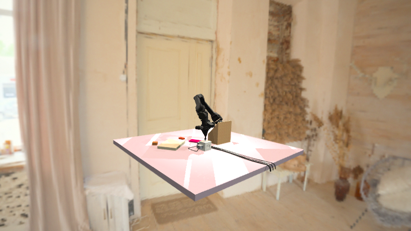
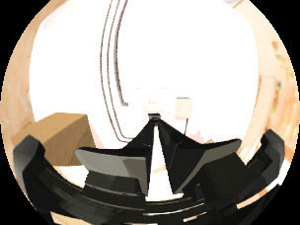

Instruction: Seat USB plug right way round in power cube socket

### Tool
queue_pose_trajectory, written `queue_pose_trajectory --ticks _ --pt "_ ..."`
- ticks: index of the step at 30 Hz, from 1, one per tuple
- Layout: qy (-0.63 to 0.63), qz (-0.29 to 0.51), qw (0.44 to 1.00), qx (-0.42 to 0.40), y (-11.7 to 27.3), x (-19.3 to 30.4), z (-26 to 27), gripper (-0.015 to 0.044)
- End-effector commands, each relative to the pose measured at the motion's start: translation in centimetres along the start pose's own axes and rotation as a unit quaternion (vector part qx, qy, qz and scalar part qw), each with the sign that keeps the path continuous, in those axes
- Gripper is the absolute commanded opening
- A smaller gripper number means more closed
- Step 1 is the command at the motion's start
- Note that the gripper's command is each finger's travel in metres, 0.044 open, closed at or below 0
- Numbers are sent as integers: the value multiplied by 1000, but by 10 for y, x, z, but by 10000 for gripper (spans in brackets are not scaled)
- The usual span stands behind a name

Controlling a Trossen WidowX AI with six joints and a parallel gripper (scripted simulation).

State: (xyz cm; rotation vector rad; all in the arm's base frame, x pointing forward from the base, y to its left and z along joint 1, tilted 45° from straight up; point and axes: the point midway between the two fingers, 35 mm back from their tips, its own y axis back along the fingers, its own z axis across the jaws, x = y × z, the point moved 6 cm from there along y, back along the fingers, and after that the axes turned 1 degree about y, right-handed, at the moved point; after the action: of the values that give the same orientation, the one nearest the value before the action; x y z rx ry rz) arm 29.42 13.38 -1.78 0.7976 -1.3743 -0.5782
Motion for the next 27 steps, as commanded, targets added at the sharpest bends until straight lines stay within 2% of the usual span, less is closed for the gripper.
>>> queue_pose_trajectory --ticks 1,27 --pt "2 0 1000 -1 -1 0 1 0" --pt "2 0 1000 -1 -4 0 1 0"
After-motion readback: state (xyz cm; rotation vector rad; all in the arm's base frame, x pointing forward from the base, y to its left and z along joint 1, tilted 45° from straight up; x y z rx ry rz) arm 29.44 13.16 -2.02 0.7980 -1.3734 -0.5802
